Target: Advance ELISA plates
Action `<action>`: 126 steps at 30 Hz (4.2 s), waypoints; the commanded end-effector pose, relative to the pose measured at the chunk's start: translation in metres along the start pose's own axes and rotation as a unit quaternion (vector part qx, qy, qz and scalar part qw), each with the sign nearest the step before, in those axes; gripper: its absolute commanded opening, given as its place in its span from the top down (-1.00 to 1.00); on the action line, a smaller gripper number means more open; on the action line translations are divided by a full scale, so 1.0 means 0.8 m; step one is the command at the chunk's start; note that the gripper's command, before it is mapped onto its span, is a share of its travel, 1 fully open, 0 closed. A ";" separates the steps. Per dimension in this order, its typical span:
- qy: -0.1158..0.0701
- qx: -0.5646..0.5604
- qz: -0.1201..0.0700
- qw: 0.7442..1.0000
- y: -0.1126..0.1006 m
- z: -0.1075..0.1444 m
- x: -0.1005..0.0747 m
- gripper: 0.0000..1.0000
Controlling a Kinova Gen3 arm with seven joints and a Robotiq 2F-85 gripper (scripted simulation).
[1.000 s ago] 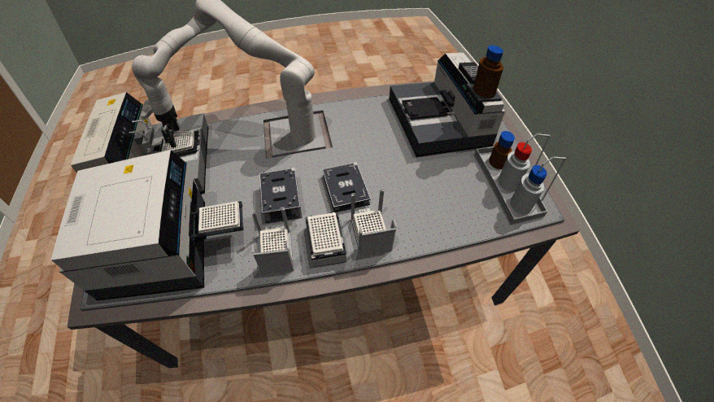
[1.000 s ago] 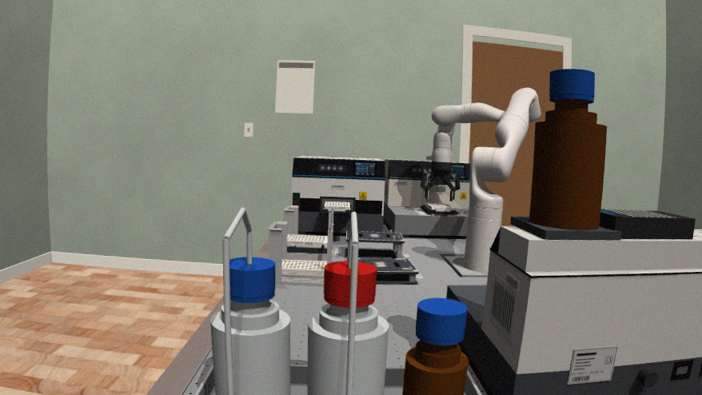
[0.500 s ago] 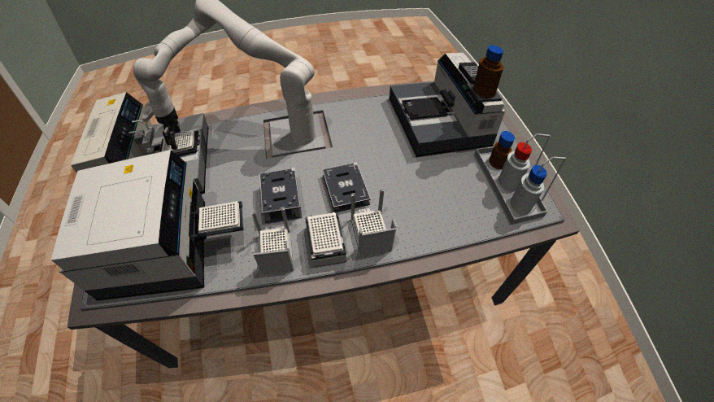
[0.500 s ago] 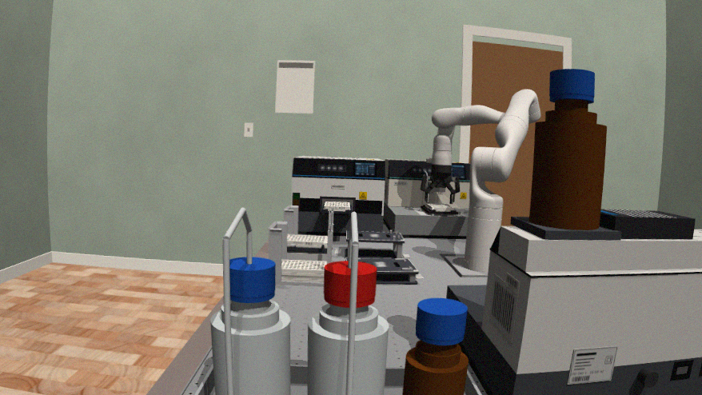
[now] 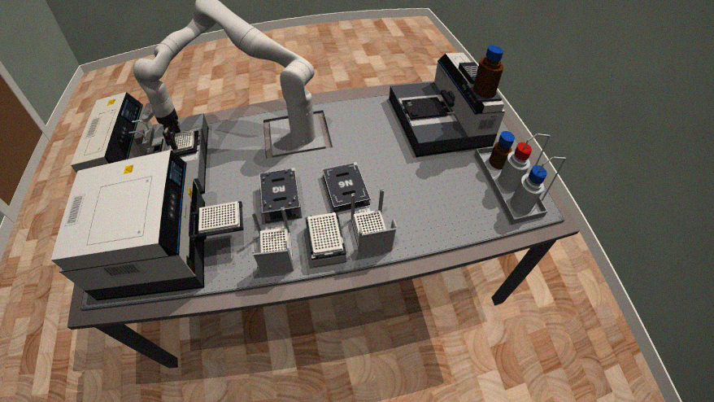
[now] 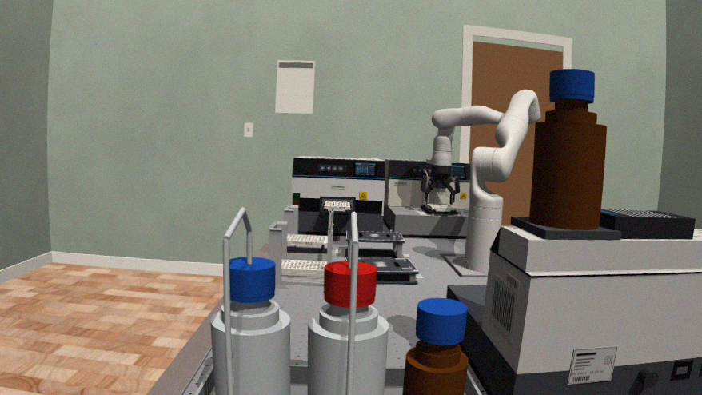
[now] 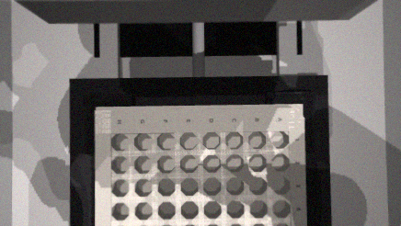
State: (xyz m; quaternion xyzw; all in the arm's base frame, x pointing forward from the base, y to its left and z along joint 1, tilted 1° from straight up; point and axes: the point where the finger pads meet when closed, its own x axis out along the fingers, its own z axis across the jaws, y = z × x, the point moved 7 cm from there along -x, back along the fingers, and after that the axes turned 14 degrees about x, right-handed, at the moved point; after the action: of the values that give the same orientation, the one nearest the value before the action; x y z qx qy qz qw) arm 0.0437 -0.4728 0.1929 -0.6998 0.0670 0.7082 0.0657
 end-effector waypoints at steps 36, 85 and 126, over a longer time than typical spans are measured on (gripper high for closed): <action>-0.002 0.000 0.003 1.000 0.000 -0.001 0.015 -1.00; -0.001 -0.001 0.001 1.000 0.000 -0.001 0.013 -0.88; 0.000 -0.002 -0.001 1.000 -0.001 -0.001 0.002 -0.88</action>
State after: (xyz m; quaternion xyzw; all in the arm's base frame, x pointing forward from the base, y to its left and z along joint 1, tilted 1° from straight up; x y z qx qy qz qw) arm 0.0437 -0.4723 0.1871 -0.6985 0.0666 0.7095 0.0647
